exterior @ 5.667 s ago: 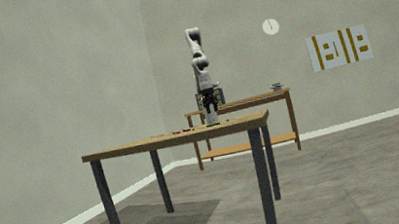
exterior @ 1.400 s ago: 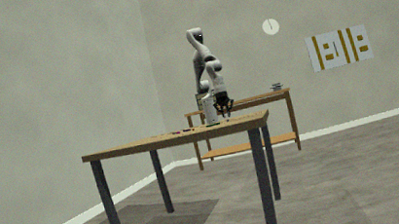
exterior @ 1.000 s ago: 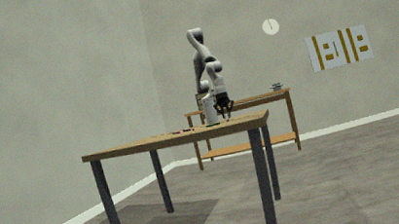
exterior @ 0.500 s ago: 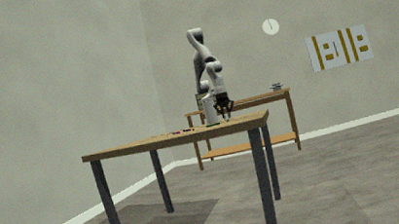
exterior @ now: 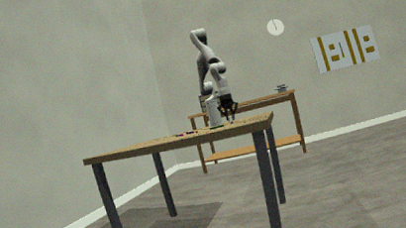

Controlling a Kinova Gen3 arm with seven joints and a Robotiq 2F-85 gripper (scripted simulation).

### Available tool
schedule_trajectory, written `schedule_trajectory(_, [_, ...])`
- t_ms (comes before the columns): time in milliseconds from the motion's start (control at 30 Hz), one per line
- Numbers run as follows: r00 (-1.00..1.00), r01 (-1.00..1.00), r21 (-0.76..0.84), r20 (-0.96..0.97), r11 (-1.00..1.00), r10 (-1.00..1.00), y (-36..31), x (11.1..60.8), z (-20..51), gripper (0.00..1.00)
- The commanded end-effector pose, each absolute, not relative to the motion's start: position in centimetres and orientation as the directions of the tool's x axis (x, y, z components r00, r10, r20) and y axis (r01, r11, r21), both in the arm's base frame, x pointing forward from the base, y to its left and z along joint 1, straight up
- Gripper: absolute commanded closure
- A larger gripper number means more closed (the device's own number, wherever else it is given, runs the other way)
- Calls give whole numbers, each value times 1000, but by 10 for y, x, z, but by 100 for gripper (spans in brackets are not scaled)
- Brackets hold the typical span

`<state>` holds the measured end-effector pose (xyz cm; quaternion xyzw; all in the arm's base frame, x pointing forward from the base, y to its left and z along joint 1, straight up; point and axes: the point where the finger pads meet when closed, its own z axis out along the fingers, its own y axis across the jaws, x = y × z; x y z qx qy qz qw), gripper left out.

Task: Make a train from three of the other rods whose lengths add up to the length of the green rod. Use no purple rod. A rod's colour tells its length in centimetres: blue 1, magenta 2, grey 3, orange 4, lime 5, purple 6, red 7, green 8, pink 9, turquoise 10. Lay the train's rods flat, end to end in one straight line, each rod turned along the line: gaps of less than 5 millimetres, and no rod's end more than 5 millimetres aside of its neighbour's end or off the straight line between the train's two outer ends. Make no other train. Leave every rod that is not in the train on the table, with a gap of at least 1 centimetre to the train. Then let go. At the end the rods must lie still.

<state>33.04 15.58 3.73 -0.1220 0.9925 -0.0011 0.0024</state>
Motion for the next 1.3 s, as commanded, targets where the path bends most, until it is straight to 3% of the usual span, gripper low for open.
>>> schedule_trajectory(0, [-970, -242, -3, -6, 970, -242, 156, 331, 38, 76])
schedule_trajectory(1267, [-970, -242, -3, -6, 970, -242, 156, 331, 21, 76])
